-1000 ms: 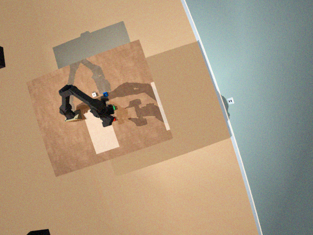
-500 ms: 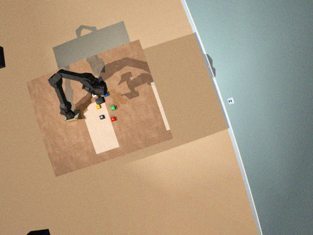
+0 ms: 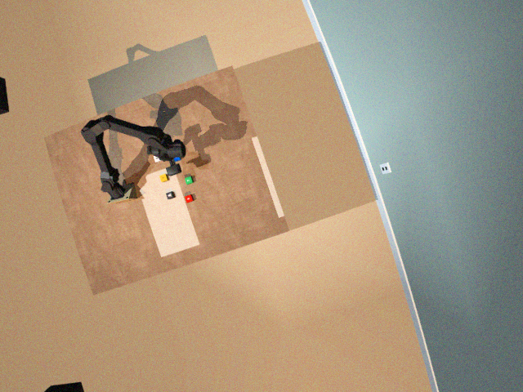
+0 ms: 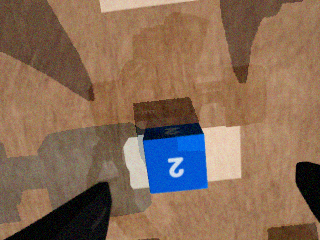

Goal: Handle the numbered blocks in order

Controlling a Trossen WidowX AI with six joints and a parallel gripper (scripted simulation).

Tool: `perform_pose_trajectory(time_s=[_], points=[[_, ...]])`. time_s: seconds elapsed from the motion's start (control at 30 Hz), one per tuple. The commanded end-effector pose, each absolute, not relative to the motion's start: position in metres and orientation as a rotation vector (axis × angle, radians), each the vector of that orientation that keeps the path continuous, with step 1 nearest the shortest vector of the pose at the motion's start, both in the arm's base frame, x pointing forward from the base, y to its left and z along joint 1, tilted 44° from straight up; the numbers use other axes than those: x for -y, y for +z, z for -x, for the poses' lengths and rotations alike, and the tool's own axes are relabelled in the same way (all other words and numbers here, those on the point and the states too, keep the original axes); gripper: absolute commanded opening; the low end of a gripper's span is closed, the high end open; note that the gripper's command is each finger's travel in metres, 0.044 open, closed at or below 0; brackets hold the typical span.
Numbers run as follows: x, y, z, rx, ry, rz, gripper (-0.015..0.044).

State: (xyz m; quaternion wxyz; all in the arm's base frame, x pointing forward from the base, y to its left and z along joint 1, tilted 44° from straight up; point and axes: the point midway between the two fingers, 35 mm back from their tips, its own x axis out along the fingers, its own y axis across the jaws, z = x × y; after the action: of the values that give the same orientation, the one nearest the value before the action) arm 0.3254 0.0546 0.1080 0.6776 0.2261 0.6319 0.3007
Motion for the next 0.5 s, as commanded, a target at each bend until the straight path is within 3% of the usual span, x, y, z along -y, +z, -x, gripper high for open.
perform_pose_trajectory(time_s=[0.0,0.47], points=[[-0.060,0.105,-0.325,-1.412,0.678,-0.512,0.0400],[-0.076,0.089,-0.326,-1.412,0.679,-0.512,0.0400]])
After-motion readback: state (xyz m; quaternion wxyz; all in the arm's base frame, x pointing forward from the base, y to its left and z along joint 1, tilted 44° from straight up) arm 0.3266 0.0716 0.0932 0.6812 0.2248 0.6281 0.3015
